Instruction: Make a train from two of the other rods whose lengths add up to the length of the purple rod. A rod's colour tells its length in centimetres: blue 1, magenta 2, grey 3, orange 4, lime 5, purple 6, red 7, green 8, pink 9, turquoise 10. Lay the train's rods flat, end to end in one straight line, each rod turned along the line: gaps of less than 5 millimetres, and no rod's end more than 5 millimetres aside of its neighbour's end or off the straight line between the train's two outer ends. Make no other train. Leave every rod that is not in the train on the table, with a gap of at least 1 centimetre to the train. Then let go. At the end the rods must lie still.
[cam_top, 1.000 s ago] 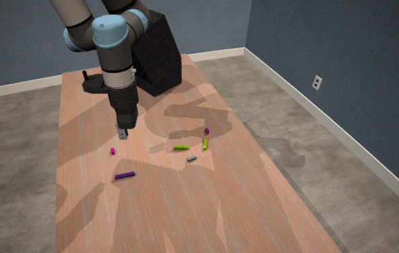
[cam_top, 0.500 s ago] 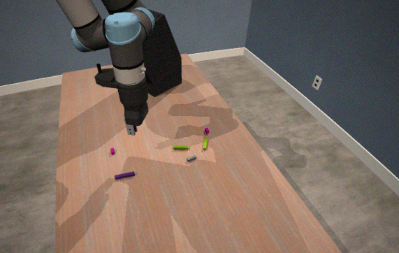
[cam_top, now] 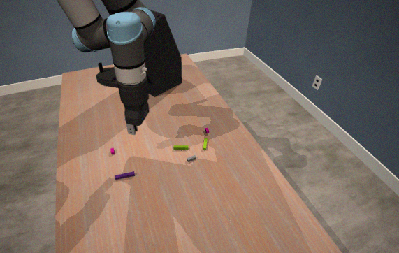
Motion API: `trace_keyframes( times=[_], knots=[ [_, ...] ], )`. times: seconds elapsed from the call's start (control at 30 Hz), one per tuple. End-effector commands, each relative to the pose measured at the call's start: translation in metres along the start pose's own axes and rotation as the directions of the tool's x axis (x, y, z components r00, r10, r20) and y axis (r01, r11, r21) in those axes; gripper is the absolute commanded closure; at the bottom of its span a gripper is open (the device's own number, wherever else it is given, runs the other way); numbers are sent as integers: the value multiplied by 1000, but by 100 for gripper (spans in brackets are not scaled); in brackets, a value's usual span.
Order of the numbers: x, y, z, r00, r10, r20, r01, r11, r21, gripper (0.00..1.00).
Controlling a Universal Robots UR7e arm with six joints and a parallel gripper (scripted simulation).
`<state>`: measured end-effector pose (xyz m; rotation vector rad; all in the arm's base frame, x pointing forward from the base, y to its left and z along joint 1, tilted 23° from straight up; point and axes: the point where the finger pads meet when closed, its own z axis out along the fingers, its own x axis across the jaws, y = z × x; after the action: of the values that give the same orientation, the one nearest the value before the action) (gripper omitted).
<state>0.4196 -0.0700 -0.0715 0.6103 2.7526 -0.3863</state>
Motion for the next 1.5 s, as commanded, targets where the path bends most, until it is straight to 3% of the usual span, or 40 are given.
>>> trace_keyframes(
  times=[0.0,0.27,0.73,1.0,1.47],
  knots=[
    [0,0,2,1000,0,0,0,1000,0,76],
    [-1,0,14,1000,2,2,-2,1000,0,76],
    [-1,1,66,1000,2,2,-2,1000,0,76],
    [-1,1,83,1000,2,2,-2,1000,0,76],
    [-1,2,88,1000,1,2,-1,1000,0,76]
  ],
)
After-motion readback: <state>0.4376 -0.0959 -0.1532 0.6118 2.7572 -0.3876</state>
